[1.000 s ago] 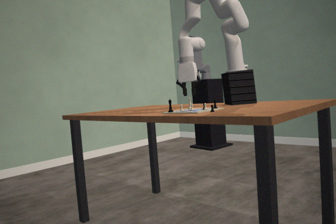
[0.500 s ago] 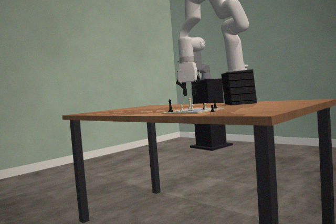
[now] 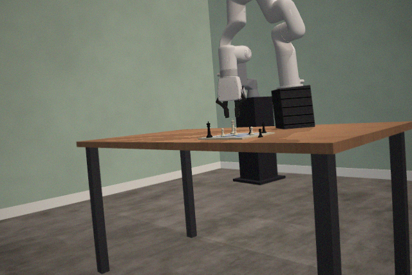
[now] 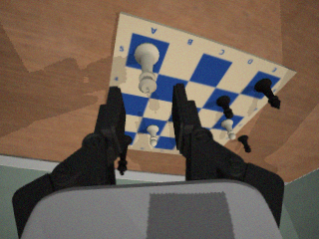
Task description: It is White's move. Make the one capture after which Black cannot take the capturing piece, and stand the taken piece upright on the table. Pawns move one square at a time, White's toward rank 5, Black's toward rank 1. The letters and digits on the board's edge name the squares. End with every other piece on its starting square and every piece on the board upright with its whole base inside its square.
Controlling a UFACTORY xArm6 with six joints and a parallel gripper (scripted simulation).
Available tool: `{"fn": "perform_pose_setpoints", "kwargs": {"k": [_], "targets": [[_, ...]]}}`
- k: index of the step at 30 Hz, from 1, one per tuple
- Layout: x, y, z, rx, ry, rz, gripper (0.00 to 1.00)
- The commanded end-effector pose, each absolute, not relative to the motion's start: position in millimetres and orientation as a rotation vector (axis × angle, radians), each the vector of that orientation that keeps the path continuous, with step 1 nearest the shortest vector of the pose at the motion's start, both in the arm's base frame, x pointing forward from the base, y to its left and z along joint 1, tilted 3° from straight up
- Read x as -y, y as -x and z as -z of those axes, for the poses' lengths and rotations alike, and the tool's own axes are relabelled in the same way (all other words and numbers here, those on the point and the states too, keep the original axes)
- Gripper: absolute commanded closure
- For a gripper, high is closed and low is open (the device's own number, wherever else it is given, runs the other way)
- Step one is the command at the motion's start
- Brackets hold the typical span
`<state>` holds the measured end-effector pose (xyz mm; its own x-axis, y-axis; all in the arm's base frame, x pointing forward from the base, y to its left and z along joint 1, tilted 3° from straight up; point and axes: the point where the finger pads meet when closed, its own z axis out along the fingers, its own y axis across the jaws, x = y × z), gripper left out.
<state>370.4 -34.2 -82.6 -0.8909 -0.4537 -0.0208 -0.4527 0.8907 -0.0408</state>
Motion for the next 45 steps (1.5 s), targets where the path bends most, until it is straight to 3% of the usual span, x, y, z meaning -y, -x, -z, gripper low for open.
{"fn": "perform_pose_setpoints", "kwargs": {"k": [1, 45], "targets": [[34.3, -371.7, 81.7, -3.023, 0.725, 0.056, 0.58], [34.9, -372.5, 102.4, -3.023, 0.725, 0.056, 0.58]]}}
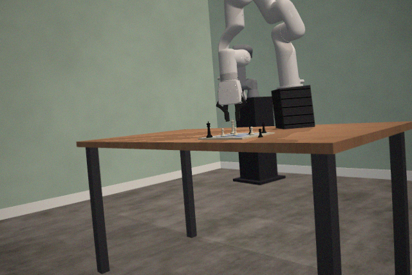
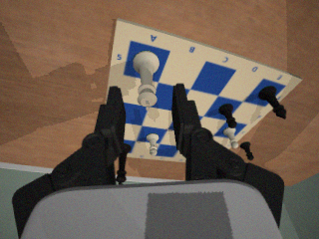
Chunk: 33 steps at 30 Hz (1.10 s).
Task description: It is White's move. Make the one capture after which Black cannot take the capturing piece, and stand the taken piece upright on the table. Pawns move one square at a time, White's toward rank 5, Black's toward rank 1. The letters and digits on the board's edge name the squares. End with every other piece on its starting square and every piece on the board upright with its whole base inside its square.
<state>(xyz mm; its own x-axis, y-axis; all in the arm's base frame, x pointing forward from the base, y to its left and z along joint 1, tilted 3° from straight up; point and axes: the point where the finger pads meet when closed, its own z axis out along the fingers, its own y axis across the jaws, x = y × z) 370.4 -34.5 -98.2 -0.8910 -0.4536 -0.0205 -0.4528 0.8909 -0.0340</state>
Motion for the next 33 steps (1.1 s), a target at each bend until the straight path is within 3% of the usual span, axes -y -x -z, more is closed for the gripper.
{"fn": "perform_pose_setpoints", "kwargs": {"k": [1, 33], "targets": [[35.0, -372.6, 104.8, -3.023, 0.725, 0.056, 0.58], [35.5, -373.4, 124.8, -3.023, 0.725, 0.056, 0.58]]}}
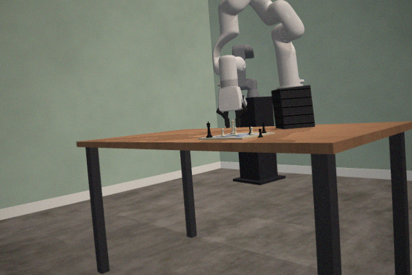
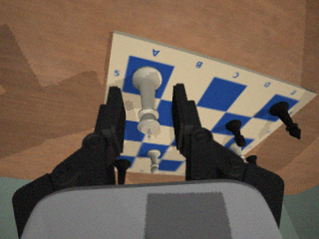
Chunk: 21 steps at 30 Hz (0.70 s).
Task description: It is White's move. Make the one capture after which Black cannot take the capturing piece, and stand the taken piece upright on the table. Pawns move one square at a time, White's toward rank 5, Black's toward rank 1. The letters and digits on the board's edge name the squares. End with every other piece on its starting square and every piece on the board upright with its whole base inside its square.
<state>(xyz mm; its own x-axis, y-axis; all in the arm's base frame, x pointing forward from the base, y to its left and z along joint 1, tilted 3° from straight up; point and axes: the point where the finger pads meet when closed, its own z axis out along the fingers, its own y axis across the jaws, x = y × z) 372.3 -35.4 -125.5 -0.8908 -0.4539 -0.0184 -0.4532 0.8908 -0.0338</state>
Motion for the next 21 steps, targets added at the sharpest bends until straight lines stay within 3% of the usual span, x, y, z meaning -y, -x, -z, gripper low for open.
{"fn": "perform_pose_setpoints", "kwargs": {"k": [1, 19, 20, 21], "targets": [[35.5, -373.4, 124.8, -3.023, 0.725, 0.056, 0.58], [35.5, -373.4, 124.8, -3.023, 0.725, 0.056, 0.58], [35.5, -373.4, 124.8, -3.023, 0.725, 0.056, 1.0], [35.5, -373.4, 124.8, -3.023, 0.725, 0.056, 1.0]]}}
